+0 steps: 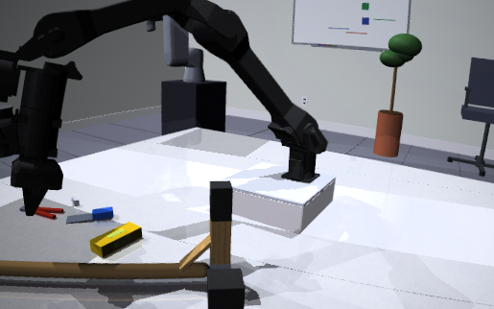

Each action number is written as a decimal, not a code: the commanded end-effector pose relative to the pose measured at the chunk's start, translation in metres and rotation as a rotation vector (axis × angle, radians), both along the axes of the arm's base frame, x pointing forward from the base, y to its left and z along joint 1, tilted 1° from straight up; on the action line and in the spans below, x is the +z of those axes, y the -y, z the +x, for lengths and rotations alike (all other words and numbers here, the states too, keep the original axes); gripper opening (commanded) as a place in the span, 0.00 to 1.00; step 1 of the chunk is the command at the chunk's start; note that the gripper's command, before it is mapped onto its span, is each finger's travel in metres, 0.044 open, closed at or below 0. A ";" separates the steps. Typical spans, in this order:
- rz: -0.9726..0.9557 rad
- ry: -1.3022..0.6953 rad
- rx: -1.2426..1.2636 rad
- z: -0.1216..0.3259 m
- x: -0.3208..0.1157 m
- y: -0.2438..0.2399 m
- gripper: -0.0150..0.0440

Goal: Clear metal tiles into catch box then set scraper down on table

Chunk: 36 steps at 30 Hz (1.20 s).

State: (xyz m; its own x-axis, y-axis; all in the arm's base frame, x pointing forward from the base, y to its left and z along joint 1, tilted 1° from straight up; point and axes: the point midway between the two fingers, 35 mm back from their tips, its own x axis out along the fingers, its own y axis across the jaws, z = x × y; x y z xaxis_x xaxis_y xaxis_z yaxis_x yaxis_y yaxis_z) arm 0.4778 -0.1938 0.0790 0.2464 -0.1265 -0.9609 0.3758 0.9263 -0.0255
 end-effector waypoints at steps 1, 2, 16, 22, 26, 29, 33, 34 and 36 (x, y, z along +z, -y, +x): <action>0.005 -0.011 -0.004 -0.001 -0.016 0.000 0.25; 0.005 -0.011 -0.004 -0.001 -0.018 0.000 0.25; 0.007 -0.017 -0.005 -0.004 -0.052 0.000 0.25; 0.009 -0.020 -0.005 -0.007 -0.066 -0.001 0.25; 0.009 -0.021 -0.005 -0.008 -0.073 -0.001 0.25; 0.009 -0.022 -0.005 -0.008 -0.074 -0.001 0.25; 0.009 -0.021 -0.005 -0.006 -0.074 -0.002 0.25; 0.010 -0.021 -0.005 -0.005 -0.074 -0.003 0.25; 0.010 -0.021 -0.005 -0.004 -0.073 -0.004 0.25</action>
State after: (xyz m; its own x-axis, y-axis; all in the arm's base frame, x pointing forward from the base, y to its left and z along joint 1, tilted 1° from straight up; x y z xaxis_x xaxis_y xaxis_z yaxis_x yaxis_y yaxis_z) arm 0.4718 -0.1920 0.0080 0.2281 -0.1195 -0.9663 0.3770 0.9259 -0.0255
